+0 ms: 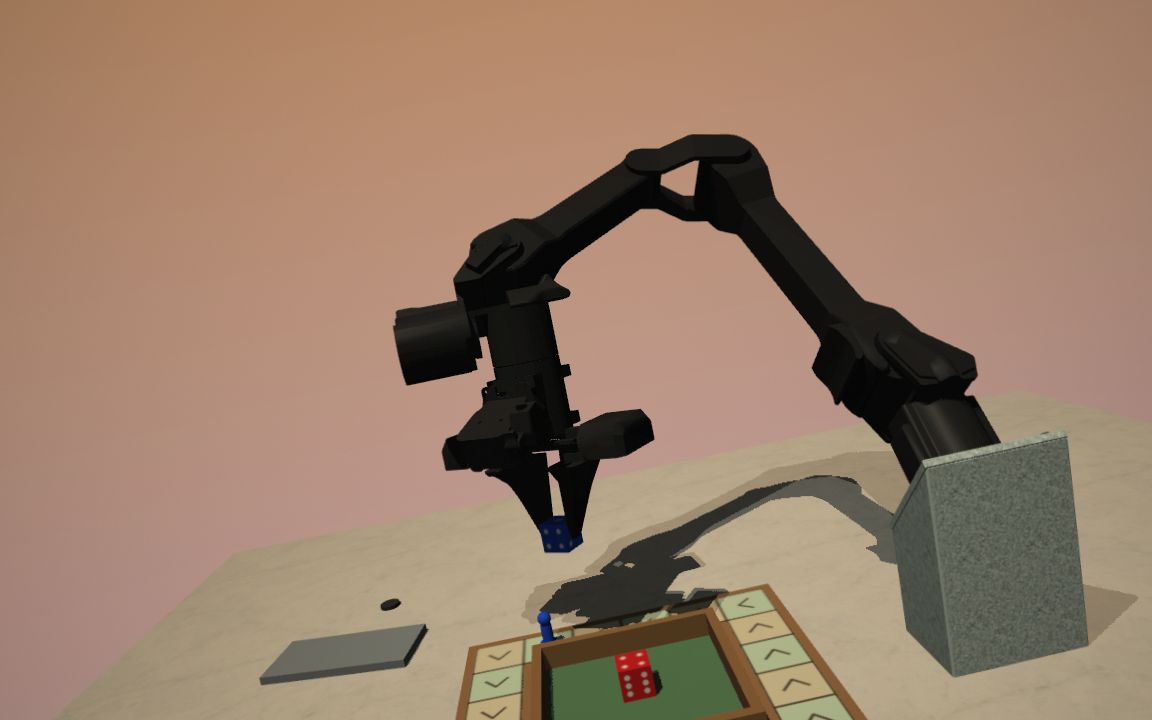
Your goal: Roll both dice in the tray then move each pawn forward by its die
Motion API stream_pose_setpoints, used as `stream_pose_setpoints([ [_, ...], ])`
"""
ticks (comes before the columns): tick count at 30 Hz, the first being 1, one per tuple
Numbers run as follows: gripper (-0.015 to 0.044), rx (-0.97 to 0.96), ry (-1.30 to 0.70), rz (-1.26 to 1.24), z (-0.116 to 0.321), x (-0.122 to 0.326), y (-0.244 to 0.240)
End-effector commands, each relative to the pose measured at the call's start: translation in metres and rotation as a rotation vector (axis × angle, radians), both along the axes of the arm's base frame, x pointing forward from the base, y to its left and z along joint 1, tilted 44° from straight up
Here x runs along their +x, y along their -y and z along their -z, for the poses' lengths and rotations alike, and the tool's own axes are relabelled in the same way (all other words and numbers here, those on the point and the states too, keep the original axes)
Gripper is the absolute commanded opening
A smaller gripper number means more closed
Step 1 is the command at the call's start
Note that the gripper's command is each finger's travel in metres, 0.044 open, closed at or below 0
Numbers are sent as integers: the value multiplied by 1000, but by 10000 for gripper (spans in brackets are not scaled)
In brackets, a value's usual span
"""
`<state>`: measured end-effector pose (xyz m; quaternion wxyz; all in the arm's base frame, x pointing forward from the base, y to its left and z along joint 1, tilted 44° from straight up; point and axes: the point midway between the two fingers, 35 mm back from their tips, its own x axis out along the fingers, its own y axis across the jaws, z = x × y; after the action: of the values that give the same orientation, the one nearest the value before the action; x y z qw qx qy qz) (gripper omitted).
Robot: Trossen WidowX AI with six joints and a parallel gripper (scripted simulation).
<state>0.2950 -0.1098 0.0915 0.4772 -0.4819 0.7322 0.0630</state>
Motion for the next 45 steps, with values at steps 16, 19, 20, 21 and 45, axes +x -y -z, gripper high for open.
stream_pose_setpoints([
  [16,0,10,-287,-317,86,4,-71],
  [19,0,10,-311,-342,93,-9,-79],
  [20,0,10,-319,-350,96,-13,-81],
  [21,0,9,-327,-359,98,-17,-84],
  [45,0,292,-355,-422,124,2,-84],
])
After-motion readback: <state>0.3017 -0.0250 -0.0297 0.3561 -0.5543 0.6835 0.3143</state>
